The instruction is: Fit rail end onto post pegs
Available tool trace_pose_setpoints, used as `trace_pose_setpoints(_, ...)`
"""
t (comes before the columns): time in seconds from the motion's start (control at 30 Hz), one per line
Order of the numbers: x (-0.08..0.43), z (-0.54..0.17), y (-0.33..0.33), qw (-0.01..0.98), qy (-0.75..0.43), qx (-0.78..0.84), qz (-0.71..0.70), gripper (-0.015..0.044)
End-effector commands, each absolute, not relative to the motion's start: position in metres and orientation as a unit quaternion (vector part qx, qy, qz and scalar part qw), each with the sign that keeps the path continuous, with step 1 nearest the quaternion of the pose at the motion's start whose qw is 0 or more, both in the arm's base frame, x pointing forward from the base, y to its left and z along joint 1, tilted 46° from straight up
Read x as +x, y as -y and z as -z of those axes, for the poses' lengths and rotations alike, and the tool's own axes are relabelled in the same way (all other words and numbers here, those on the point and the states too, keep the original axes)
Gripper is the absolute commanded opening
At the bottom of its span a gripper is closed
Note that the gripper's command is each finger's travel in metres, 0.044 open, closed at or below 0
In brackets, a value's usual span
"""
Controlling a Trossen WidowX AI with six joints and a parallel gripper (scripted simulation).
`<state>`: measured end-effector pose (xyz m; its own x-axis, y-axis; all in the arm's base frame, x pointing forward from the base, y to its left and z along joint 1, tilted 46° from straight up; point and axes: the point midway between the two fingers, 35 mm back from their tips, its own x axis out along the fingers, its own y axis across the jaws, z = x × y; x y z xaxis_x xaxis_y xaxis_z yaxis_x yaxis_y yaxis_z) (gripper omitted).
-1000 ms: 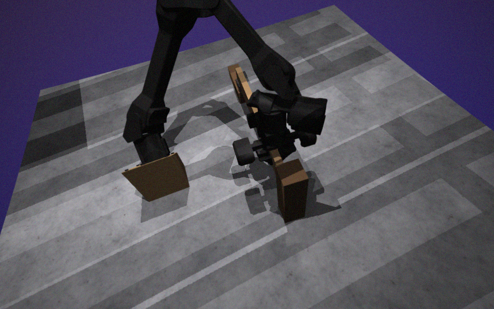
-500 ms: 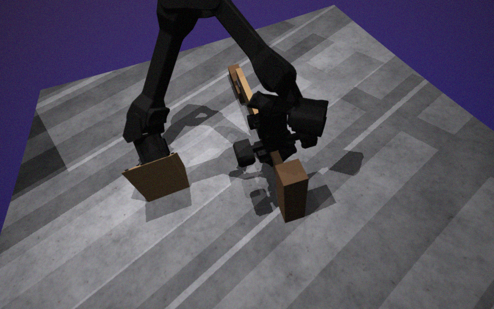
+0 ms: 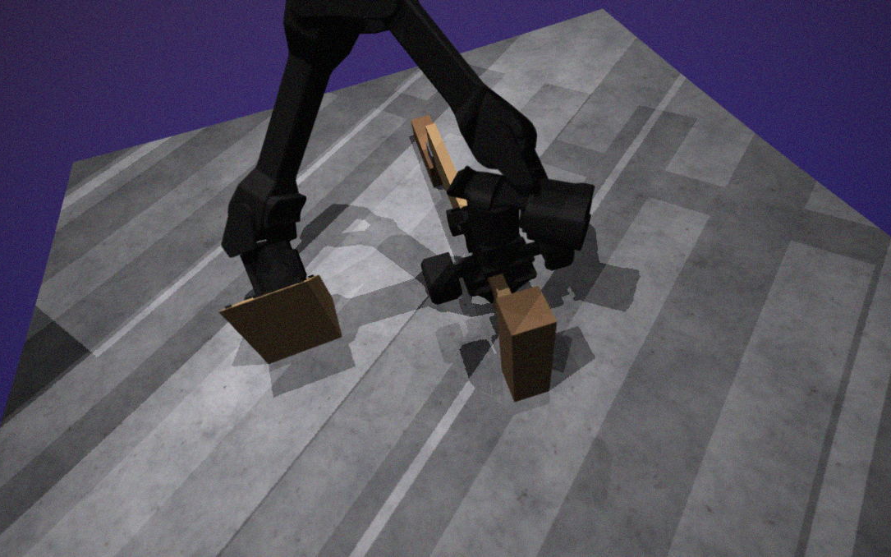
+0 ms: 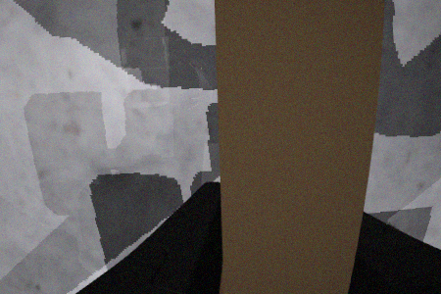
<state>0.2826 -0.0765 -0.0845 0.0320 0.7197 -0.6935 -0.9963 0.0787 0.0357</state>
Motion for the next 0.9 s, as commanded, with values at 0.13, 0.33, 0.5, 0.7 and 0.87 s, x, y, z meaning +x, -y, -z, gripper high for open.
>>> trace_pose_setpoints(0.13,0.2833,0.0858,0.0814,0.677,-0.287,-0.245,-0.632,0.0000)
trace_pose_setpoints(0.33,0.2823,0.0864,0.0785,0.676,-0.286,-0.242,-0.634,0.0026)
trace_pose_setpoints(0.5,0.2823,0.0864,0.0785,0.676,-0.286,-0.242,-0.634,0.0157)
trace_pose_setpoints(0.7,0.2823,0.0864,0.0785,0.676,-0.286,-0.242,-0.634,0.0315)
trace_pose_setpoints(0.87,0.2823,0.0864,0.0785,0.676,-0.286,-0.242,-0.634,0.0440)
